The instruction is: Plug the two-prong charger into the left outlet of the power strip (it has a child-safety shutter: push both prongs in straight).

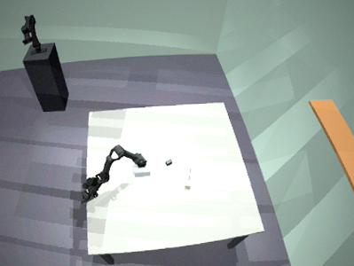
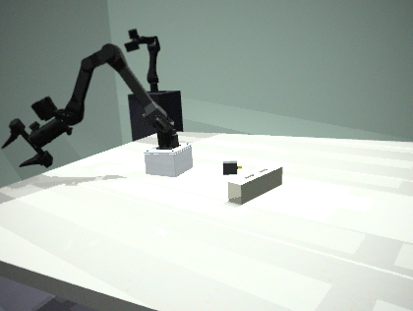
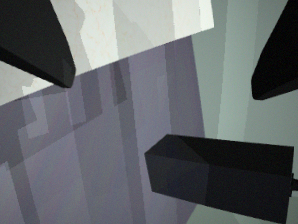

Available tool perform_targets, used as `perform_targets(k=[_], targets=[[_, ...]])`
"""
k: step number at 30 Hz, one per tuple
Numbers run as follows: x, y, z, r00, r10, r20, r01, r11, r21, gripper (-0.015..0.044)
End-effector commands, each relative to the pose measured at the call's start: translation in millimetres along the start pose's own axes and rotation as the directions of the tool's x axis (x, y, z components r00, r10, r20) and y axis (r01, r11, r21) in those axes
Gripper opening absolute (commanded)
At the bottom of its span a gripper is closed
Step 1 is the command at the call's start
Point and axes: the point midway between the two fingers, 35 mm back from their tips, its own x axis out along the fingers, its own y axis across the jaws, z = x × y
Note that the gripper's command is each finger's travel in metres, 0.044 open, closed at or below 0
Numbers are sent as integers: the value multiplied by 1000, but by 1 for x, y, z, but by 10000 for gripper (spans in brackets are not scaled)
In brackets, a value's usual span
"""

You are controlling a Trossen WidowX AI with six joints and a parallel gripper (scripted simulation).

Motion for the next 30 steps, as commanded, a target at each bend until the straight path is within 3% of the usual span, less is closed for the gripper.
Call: perform_targets(k=[1, 30], targets=[[0, 0, -1, 1000, -1, -2, 1, 1000, -2, 426], [-20, 7, -174, 942, -118, -315, 9, 945, -327, 440]])
